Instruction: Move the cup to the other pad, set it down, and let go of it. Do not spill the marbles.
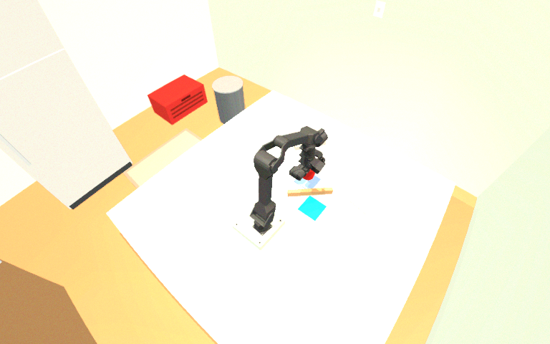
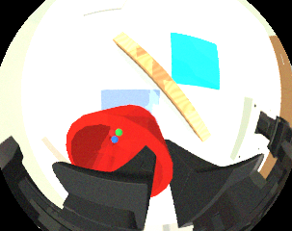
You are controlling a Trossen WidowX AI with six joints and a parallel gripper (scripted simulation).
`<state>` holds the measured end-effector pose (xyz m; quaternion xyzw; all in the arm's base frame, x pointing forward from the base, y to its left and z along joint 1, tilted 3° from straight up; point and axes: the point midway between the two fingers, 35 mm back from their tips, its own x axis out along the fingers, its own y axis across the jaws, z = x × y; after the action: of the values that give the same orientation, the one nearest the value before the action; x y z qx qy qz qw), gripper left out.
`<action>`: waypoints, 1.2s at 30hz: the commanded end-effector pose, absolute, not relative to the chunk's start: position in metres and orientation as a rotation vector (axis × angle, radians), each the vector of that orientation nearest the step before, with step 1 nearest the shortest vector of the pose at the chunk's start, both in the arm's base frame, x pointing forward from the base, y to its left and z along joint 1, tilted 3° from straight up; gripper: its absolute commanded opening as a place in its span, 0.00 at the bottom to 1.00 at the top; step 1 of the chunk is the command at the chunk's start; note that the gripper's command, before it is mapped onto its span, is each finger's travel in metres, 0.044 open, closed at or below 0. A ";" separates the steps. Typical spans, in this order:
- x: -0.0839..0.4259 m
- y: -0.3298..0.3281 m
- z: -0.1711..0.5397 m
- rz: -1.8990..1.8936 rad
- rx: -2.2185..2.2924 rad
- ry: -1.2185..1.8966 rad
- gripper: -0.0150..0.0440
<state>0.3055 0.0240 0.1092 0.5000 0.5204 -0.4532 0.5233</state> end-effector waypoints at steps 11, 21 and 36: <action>0.306 0.024 0.109 -1.085 1.197 1.246 0.25; 0.299 0.015 0.109 -1.083 1.197 1.247 0.25; 0.277 -0.014 0.106 -1.080 1.196 1.247 0.25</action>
<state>0.2808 -0.0106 0.1044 0.4976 0.5213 -0.4558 0.5224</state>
